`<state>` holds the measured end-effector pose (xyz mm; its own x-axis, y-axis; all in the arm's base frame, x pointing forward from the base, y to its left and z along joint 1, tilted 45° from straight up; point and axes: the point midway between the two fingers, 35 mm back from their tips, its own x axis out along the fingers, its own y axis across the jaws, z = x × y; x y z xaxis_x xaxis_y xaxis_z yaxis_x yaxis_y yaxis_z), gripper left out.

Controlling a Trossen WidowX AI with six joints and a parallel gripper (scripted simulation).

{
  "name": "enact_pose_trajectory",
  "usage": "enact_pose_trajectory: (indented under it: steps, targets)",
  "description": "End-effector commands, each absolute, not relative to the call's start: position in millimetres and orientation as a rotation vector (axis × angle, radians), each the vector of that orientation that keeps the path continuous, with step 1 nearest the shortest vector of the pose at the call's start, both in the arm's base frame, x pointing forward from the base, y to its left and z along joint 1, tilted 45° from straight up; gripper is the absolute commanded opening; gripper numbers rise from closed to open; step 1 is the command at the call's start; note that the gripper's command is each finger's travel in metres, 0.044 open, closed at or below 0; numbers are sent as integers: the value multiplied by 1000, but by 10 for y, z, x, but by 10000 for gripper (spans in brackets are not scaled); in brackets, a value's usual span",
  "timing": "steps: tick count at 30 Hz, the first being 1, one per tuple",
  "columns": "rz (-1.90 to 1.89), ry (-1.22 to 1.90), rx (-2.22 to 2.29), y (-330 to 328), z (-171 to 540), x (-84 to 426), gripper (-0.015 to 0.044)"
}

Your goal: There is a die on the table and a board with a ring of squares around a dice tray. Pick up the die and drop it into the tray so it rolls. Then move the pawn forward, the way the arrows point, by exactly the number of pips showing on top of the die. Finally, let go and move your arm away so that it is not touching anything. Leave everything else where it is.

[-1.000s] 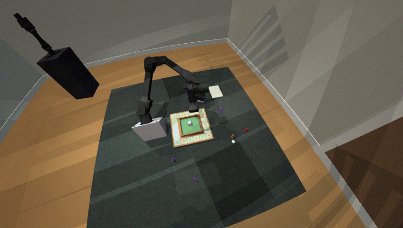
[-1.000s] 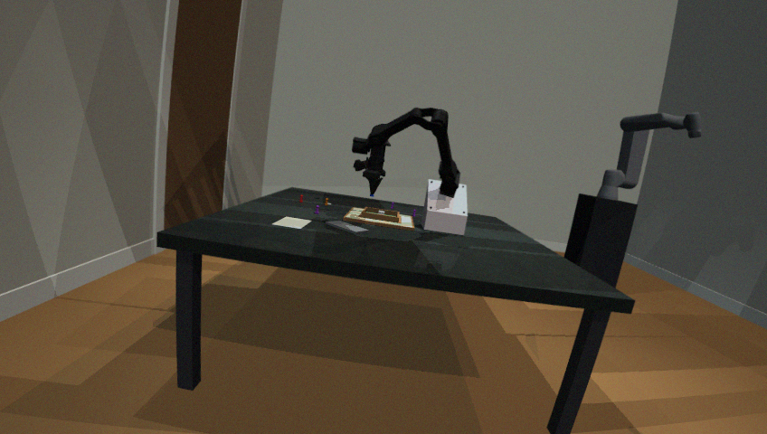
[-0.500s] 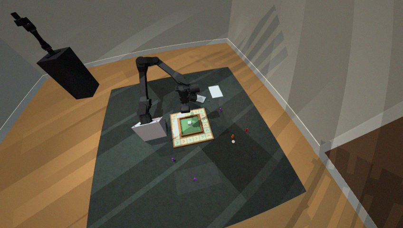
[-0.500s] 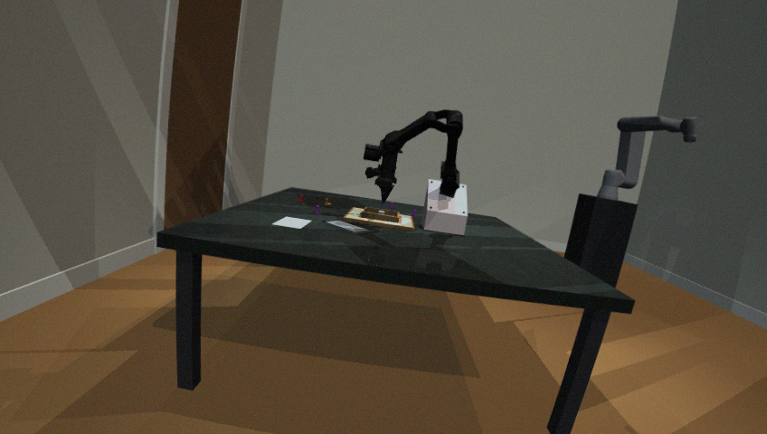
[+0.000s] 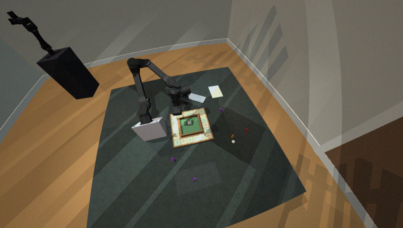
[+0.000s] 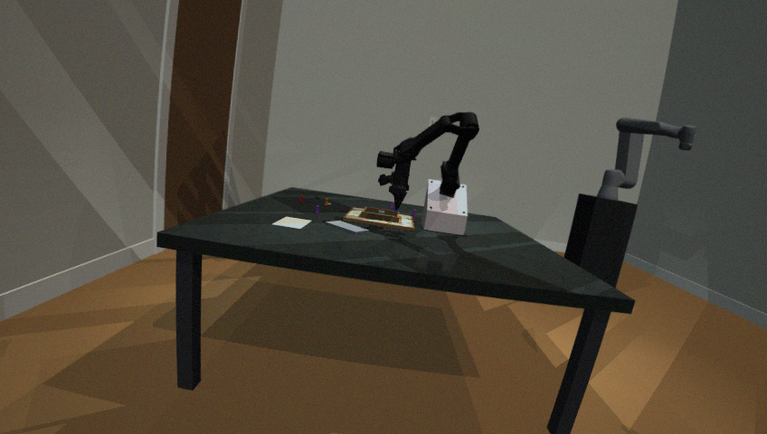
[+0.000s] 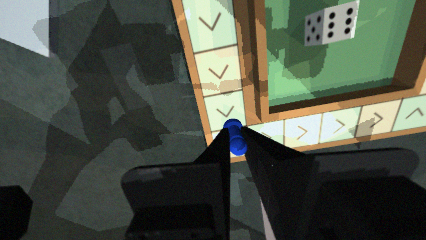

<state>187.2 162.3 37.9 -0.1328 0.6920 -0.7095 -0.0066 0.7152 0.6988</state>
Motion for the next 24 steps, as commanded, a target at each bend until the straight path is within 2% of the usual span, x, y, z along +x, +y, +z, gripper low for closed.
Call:
enact_pose_trajectory:
  steps: [1,24]
  targets:
    - [665,1599,573,1638,377,1809,0]
    - [666,1600,574,1947,65,1750,0]
